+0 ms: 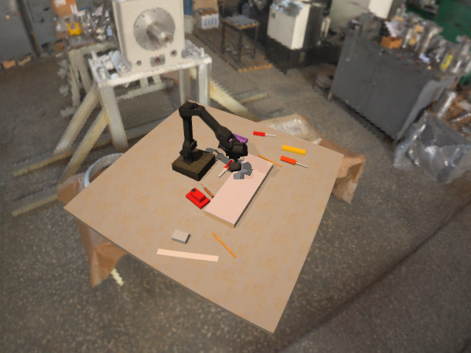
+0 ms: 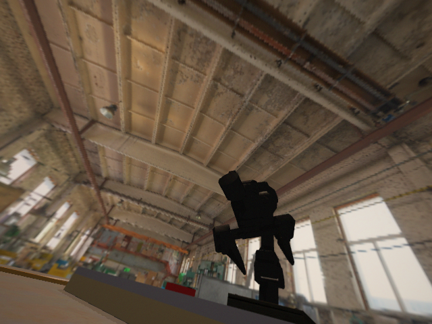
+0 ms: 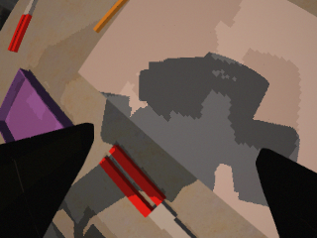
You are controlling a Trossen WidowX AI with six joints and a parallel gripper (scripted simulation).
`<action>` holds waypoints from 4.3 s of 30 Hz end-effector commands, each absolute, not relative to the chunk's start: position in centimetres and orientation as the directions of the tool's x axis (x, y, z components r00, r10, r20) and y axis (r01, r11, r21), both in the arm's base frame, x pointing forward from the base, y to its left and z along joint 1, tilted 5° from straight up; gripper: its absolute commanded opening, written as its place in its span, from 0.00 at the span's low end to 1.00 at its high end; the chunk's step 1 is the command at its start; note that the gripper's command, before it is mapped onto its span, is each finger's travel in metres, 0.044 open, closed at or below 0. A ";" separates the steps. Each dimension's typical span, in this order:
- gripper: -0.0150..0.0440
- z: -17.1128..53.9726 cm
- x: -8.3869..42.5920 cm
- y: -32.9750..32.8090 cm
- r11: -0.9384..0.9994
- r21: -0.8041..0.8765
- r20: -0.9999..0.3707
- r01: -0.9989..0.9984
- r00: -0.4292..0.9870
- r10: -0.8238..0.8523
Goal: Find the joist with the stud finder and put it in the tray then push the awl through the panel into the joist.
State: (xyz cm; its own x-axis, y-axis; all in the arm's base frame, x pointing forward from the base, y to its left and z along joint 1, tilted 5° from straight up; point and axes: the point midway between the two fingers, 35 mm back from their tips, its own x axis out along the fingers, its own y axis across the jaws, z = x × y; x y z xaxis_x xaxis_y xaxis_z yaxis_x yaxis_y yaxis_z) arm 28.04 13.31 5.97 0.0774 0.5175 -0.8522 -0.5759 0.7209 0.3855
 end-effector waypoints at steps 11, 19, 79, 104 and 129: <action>1.00 4.2 26.8 -9.1 0.989 0.087 -0.958 -0.122 0.261 0.117; 1.00 3.8 21.9 -16.4 0.996 -0.021 -0.978 0.081 0.206 -0.038; 0.69 -1.3 22.1 -16.5 0.996 -0.021 -0.978 0.081 0.206 -0.038; 0.25 3.3 22.9 -16.8 0.996 -0.022 -0.978 0.081 0.207 -0.038; 0.25 9.7 26.1 -16.6 0.999 -0.018 -0.977 0.033 0.211 -0.025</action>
State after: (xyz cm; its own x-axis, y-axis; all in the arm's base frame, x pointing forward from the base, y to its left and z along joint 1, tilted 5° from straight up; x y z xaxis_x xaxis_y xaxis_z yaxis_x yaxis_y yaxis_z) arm 24.43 -16.46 9.25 0.2074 -0.0279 -0.9779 0.0533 0.9984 -0.0172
